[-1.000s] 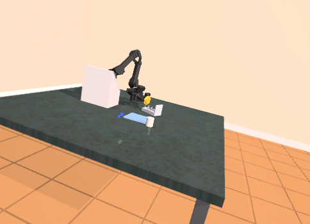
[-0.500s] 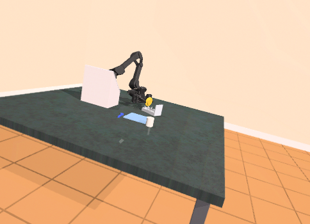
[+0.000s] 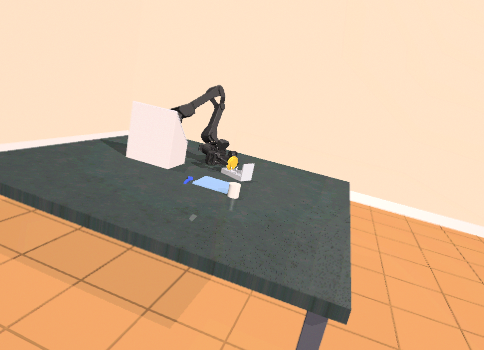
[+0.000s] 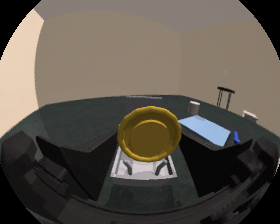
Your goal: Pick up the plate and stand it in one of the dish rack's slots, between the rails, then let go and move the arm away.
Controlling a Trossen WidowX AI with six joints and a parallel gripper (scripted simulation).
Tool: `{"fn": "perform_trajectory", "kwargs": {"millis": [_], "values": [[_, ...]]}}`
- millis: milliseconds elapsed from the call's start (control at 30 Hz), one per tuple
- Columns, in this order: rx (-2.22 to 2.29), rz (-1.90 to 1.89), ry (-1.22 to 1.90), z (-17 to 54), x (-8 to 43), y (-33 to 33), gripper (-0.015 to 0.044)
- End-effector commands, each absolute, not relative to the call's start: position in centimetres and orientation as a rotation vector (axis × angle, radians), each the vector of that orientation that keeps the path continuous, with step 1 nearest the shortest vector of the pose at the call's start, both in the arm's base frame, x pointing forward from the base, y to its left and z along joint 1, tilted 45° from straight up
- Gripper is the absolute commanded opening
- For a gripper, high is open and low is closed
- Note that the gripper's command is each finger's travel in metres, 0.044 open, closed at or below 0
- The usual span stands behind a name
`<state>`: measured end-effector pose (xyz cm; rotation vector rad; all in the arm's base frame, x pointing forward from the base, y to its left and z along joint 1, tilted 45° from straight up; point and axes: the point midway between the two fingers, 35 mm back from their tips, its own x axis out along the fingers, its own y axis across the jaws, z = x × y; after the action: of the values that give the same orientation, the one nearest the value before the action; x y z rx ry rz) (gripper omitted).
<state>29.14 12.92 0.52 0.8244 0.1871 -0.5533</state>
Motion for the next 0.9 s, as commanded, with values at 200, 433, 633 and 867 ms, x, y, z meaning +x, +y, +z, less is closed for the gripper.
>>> {"fn": "perform_trajectory", "kwargs": {"millis": [200, 433, 633, 867], "values": [[0.825, -0.554, 0.186, 0.64, 29.14, 12.86, 0.0], [0.831, -0.553, 0.184, 0.68, 29.2, 12.94, 0.0079], [0.831, -0.553, 0.184, 0.68, 29.2, 12.94, 0.0236], [0.831, -0.553, 0.184, 0.68, 29.2, 12.94, 0.04]]}}
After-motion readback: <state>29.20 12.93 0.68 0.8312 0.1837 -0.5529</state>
